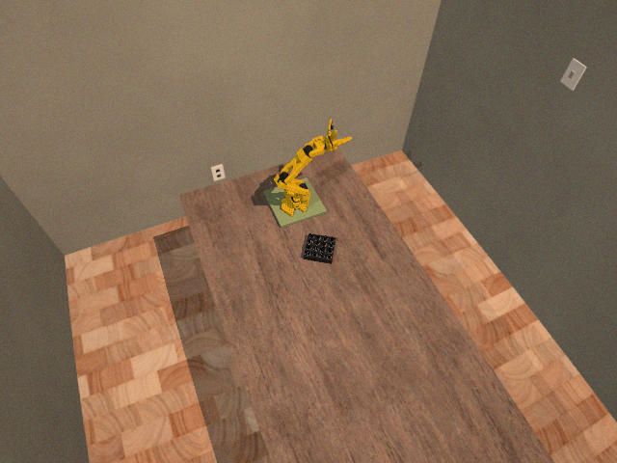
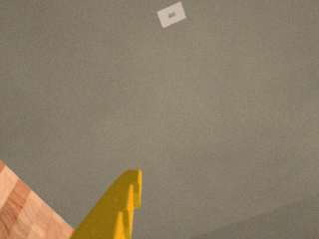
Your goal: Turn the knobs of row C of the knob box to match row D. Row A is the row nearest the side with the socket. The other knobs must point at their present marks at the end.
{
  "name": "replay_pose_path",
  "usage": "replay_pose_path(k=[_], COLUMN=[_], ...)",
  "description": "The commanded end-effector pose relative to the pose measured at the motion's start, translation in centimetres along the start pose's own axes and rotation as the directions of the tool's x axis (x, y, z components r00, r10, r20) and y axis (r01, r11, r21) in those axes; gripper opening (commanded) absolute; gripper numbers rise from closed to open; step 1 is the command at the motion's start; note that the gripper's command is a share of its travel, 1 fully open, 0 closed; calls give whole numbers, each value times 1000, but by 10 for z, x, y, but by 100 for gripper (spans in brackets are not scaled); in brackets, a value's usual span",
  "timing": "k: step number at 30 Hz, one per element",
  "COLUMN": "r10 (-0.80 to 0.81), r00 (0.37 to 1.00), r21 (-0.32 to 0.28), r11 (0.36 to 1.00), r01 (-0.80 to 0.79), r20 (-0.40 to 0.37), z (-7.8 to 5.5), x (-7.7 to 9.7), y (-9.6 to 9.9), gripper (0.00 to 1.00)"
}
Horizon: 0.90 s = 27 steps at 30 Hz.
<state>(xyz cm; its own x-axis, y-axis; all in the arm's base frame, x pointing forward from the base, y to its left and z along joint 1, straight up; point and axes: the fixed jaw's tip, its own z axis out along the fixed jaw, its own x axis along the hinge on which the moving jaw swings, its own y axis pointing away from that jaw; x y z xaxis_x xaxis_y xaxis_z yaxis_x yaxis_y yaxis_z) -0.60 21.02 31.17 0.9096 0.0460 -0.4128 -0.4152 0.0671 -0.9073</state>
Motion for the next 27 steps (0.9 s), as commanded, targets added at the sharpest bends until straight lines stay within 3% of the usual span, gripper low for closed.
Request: replay_pose_path(k=[1, 17, 18, 23, 27], r10=[1, 1, 1, 0, -11], r00=[1000, 1000, 1000, 1000, 994], r21=[2, 2, 1, -62, -228], r11=[1000, 1000, 1000, 998, 974], r01=[-1, -1, -1, -2, -13], r20=[1, 1, 1, -29, -104], z=[0, 0, 0, 1, 2], x=[0, 0, 0, 6, 21], y=[0, 0, 0, 13, 47], gripper=[100, 100, 40, 40, 40])
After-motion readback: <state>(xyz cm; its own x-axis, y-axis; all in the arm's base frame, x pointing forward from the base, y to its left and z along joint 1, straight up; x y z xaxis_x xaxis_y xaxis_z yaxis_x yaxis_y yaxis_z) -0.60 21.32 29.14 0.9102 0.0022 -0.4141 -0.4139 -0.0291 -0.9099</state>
